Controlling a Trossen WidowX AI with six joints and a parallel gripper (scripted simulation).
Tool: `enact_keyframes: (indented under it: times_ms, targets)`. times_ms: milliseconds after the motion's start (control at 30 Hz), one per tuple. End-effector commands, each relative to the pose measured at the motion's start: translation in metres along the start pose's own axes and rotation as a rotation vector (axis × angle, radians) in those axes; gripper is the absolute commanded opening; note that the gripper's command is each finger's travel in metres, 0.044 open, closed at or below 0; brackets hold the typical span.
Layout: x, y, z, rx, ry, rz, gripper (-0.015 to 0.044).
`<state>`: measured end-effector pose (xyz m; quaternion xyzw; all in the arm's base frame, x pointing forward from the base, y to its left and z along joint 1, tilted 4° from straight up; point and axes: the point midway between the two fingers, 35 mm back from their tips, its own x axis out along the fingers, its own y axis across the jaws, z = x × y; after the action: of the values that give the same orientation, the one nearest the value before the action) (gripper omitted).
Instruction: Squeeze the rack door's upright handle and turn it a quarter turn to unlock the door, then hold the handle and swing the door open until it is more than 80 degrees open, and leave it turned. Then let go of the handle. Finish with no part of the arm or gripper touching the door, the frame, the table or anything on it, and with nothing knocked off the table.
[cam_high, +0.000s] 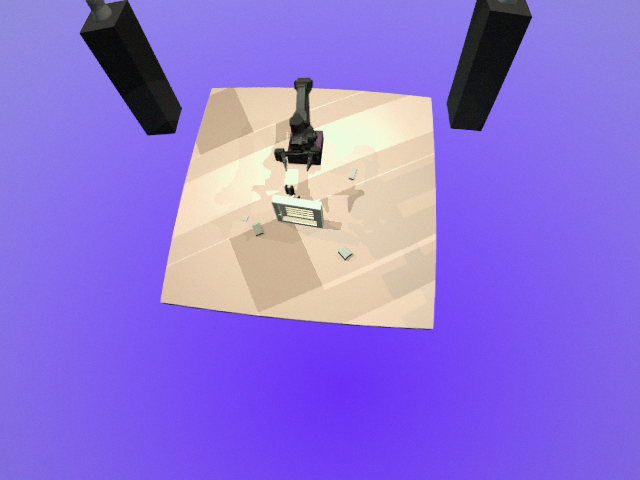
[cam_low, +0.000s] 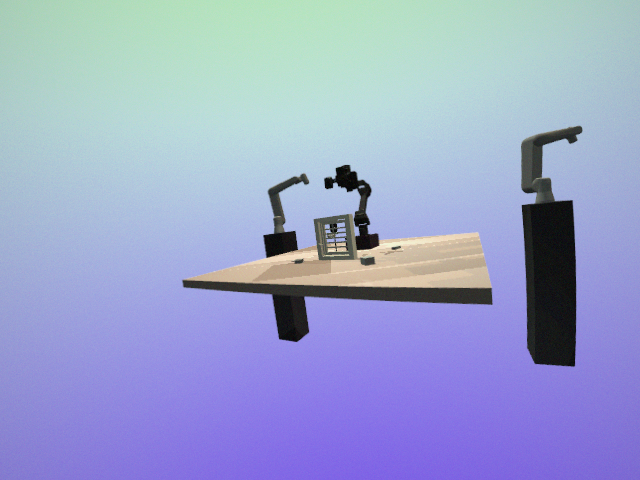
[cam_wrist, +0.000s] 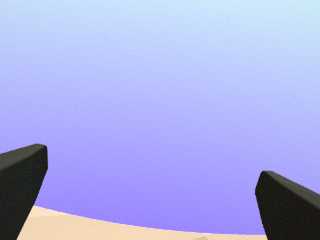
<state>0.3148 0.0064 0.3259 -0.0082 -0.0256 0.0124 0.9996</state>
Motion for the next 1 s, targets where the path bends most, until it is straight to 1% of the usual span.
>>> enact_keyframes:
  times_ms: [0, 100, 533, 967]
  targets:
    - [0.001, 0.000, -0.001, 0.000, 0.005, -0.001, 0.0374]
    - [0.008, -0.003, -0.009, 0.001, 0.072, -0.009, 0.0295]
    - [0.033, -0.019, -0.056, 0.011, 0.450, -0.056, 0.0294]
    - [0.033, -0.035, -0.100, 0.032, 0.829, -0.100, 0.0294]
